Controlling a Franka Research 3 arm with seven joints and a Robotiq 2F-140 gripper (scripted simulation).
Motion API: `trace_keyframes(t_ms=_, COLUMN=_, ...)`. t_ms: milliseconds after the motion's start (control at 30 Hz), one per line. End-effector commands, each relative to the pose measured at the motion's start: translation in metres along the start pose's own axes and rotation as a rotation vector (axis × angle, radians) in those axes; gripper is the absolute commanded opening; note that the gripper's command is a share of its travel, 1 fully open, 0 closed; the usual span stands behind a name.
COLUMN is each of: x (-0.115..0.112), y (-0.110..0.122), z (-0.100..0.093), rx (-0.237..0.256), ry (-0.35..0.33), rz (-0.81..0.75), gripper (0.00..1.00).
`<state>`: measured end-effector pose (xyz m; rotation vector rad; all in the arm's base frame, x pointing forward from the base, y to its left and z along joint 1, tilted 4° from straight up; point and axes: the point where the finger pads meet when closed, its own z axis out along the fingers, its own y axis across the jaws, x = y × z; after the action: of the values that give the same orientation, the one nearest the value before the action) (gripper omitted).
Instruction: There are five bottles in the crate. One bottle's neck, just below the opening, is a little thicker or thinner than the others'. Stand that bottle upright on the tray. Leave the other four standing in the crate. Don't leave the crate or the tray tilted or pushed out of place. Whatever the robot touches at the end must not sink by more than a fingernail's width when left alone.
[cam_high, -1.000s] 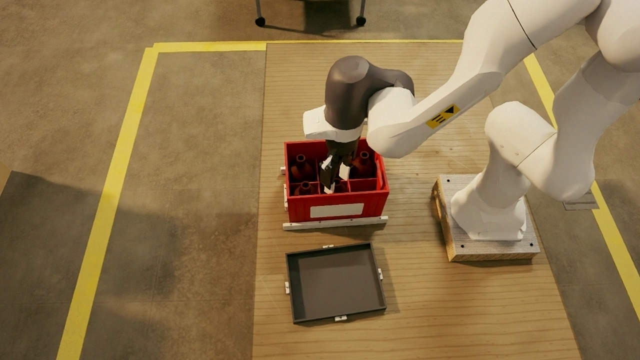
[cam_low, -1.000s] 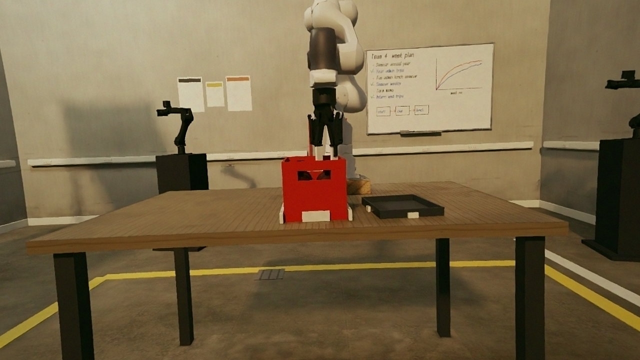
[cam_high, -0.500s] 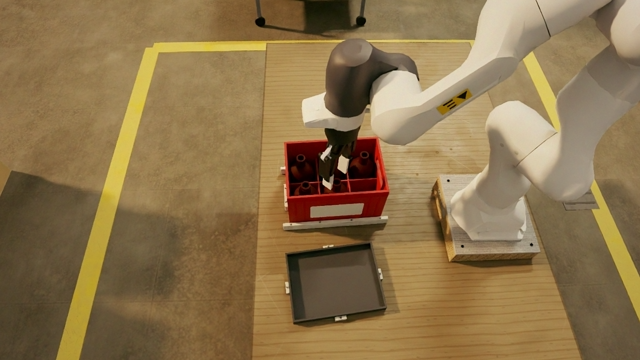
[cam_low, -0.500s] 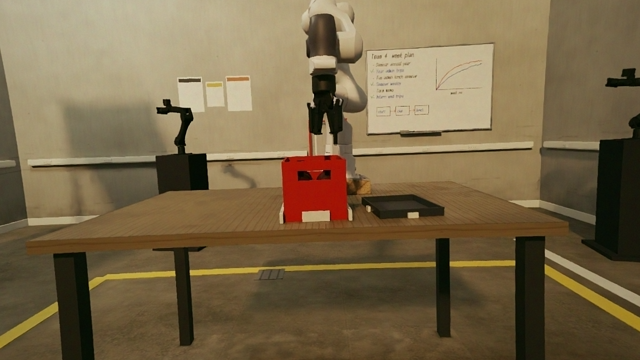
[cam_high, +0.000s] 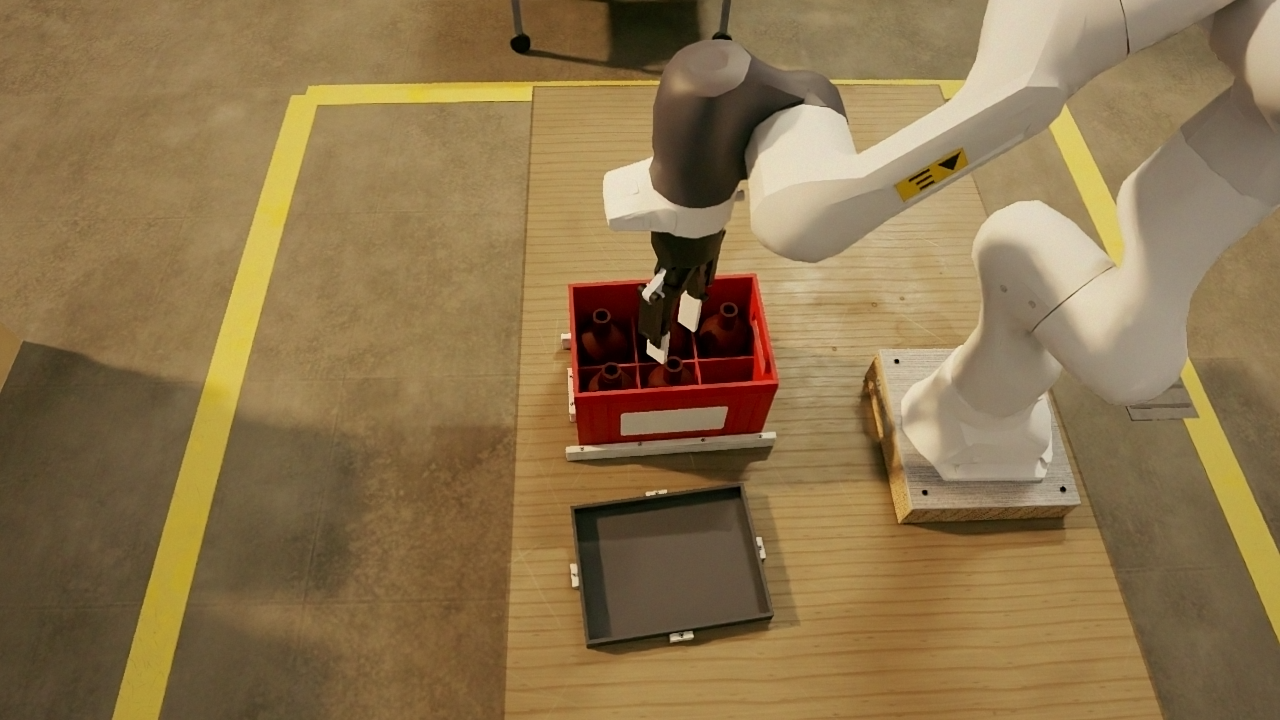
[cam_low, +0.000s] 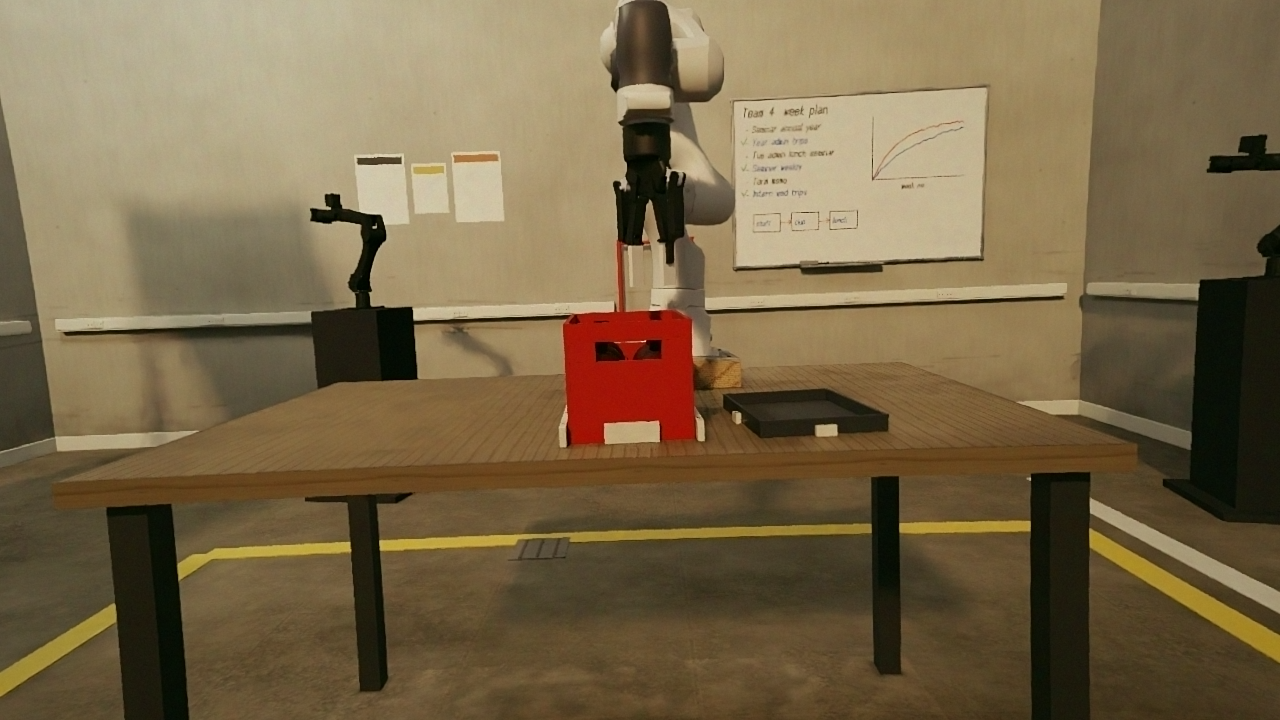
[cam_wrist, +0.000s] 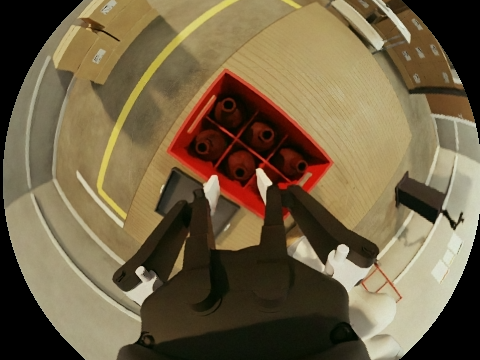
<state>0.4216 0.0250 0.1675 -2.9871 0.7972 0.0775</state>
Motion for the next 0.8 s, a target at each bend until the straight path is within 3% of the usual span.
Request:
trace_keyframes(t_ms=0, x=-0.0035, y=0.0036, z=-0.0039, rx=-0.011, ry=-0.010, rz=0.010, gripper=0.44)
trace_keyframes(t_ms=200, x=-0.0035, y=0.0035, z=-0.0057, rx=-0.011, ry=-0.010, rz=0.010, gripper=0.44)
trace_keyframes(t_ms=233, x=-0.0035, y=0.0035, z=-0.0057, rx=-0.011, ry=-0.010, rz=0.010, gripper=0.10)
trace_keyframes(t_ms=767, x=-0.0035, y=0.0035, z=-0.0057, rx=-0.011, ry=-0.010, rz=0.010, gripper=0.10)
